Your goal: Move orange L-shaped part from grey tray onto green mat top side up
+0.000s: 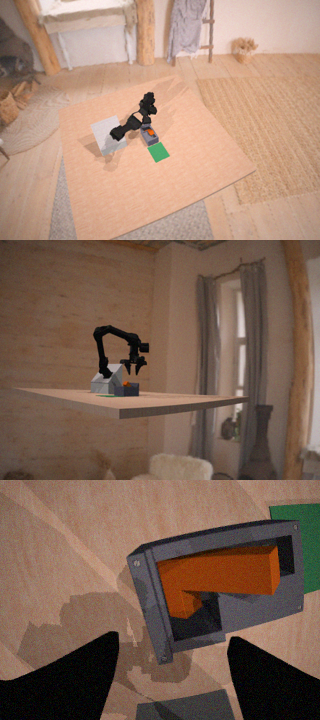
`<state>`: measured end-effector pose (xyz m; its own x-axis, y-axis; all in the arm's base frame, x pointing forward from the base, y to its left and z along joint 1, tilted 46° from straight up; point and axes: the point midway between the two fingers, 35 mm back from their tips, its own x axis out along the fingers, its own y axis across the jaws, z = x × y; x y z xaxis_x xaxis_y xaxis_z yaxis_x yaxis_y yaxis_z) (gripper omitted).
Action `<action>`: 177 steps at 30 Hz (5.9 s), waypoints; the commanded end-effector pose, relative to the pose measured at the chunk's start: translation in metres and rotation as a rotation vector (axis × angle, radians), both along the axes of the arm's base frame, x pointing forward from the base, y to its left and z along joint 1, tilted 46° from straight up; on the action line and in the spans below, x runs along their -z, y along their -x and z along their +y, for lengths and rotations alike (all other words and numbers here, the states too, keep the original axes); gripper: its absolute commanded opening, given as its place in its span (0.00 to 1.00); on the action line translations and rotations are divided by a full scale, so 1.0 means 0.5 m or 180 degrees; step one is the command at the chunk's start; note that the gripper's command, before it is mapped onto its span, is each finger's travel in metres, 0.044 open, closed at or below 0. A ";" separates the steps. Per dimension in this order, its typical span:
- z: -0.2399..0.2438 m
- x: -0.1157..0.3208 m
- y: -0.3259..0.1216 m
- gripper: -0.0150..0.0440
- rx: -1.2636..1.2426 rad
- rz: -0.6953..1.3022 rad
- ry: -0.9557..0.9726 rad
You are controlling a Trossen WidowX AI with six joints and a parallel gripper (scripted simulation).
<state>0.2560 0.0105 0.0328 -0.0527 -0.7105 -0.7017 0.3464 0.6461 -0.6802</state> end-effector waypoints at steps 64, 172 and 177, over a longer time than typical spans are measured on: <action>-0.192 0.006 -0.003 0.73 0.2838 -0.2916 0.0219; -0.159 -0.193 0.007 0.25 0.2838 -0.2911 0.0220; -0.188 -0.224 0.014 0.25 0.2837 -0.2913 0.0223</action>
<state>0.2511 -0.0719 0.1307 -0.0538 -0.7115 -0.7006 0.9966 -0.0818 0.0065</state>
